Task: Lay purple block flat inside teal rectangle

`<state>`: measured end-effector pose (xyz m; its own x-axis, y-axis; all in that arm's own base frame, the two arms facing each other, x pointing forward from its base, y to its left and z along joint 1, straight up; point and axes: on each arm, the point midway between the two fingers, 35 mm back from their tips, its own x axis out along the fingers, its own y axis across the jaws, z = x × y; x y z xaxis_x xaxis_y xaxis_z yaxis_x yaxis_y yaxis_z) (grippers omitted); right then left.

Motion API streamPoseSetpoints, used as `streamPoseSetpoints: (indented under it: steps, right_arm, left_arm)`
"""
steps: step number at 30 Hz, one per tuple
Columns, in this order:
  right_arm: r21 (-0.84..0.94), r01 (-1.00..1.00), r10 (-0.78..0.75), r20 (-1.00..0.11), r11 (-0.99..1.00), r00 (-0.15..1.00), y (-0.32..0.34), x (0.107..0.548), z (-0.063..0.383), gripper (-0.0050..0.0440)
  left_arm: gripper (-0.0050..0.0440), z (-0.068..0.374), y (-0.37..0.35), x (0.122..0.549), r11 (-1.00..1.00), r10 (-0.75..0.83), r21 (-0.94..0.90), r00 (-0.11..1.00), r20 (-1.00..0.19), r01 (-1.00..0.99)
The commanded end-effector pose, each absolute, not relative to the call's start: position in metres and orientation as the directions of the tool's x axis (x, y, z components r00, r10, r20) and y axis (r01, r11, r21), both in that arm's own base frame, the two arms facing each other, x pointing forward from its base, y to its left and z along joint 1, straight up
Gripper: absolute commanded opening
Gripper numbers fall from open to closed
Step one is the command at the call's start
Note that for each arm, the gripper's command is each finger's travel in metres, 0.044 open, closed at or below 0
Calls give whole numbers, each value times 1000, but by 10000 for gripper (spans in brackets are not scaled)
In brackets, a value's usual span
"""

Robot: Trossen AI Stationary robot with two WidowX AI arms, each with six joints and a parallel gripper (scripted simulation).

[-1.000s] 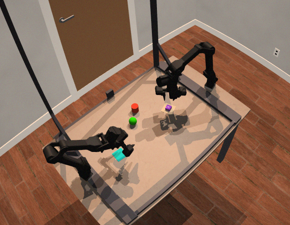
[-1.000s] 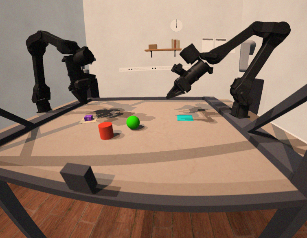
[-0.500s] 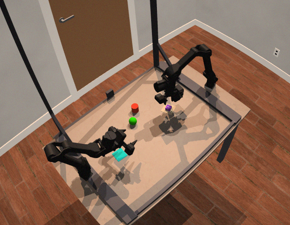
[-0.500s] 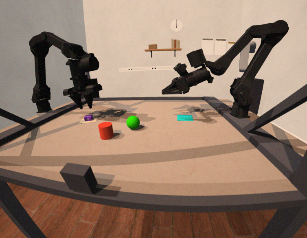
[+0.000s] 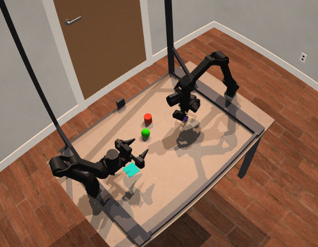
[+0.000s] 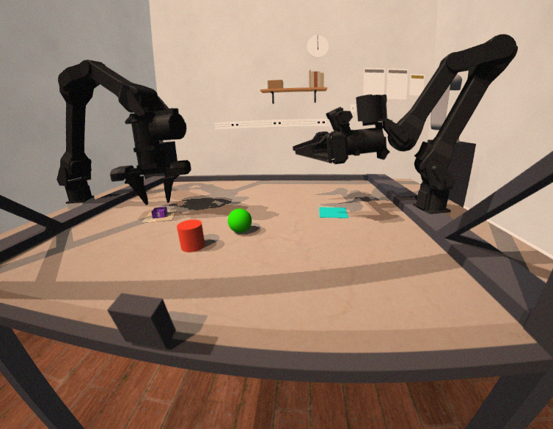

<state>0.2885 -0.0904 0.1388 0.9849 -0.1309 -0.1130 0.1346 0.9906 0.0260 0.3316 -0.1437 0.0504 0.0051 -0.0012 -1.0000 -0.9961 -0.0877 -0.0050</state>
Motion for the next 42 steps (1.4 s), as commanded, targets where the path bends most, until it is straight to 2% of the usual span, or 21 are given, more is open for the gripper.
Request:
streamPoseSetpoints:
  steps: [1, 25, 29, 33, 34, 36, 37, 42]
  right_arm:
    - [9, 130, -130, -33, 991, 991, -90, 288, 152, 440]
    - [-4, 132, -132, -10, 991, 991, -91, 290, 159, 440]
    - [-4, 132, -132, -10, 991, 991, -91, 290, 159, 440]
    - [-4, 132, -132, -10, 991, 991, -91, 290, 159, 440]
    - [-4, 132, -132, -10, 991, 991, -91, 290, 159, 440]
    - [-4, 132, -132, -10, 991, 991, -91, 290, 159, 440]
    - [-4, 132, -132, -10, 991, 991, -91, 290, 159, 440]
    - [-4, 132, -132, -10, 991, 991, -91, 290, 159, 440]
  left_arm:
    - [260, 57, -146, 338, -123, -11, -22, 24, -1000, -992]
    - [260, 21, -143, 333, -123, -4, -6, 7, -1000, -992]
    - [201, 26, -144, 335, -123, -10, -20, 22, -1000, -992]
    - [201, 28, -145, 336, -118, -12, -27, 29, -1000, -993]
    - [181, 28, -145, 336, -118, -12, -27, 29, -1000, -993]
    - [181, 28, -145, 336, -118, -12, -27, 29, -1000, -993]
    - [161, 28, -145, 336, -118, -12, -27, 29, -1000, -993]
    - [141, 28, -145, 336, -118, -12, -27, 29, -1000, -993]
